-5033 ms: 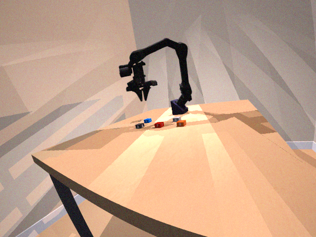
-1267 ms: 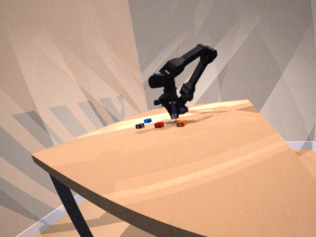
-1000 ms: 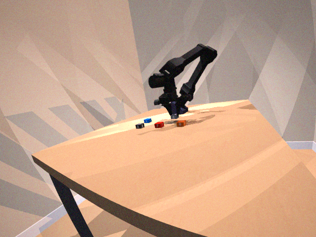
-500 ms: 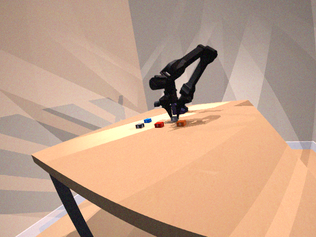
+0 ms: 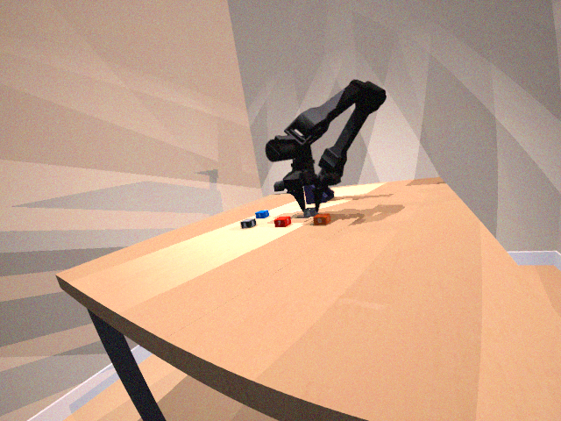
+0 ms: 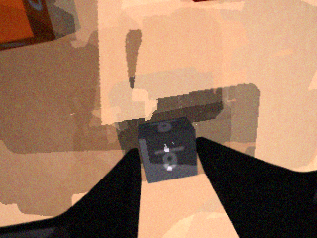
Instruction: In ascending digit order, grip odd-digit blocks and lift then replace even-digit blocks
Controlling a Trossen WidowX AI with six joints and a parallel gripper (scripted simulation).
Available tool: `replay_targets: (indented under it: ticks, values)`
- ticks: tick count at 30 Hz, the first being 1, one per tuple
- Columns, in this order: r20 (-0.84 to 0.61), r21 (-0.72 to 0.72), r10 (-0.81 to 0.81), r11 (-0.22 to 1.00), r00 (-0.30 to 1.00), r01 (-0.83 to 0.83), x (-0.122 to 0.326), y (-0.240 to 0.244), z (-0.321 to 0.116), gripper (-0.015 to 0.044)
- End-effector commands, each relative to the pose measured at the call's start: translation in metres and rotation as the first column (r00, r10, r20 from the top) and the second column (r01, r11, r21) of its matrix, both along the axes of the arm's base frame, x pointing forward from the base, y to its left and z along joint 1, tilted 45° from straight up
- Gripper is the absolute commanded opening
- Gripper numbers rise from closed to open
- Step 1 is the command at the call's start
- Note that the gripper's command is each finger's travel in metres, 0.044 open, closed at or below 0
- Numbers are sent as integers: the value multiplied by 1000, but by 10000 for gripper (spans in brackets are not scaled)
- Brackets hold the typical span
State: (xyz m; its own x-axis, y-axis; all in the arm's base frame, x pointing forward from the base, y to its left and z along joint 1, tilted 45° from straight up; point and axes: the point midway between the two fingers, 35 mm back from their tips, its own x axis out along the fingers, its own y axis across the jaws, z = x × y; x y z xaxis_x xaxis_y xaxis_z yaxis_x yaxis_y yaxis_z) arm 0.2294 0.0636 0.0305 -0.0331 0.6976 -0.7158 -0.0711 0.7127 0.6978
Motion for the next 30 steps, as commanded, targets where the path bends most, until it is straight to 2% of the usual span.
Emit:
replay_targets:
  ticks: [1, 7, 15, 18, 22, 25, 26, 30]
  values:
    - [-4, 4, -4, 1000, 1000, 4, 0, 1, 0, 251]
    - [-4, 4, -4, 1000, 1000, 4, 0, 1, 0, 400]
    - [-4, 2, -4, 1000, 1000, 4, 1, -25, 26, 400]
    - [-4, -2, -5, 1000, 1000, 5, 4, -39, 38, 321]
    - [-6, -2, -5, 1000, 1000, 5, 5, -76, 76, 216]
    - [-6, -1, -4, 1000, 1000, 4, 4, -82, 83, 138]
    - [-6, -1, -4, 1000, 1000, 4, 4, -82, 83, 120]
    - [-6, -1, -4, 1000, 1000, 4, 4, -82, 83, 120]
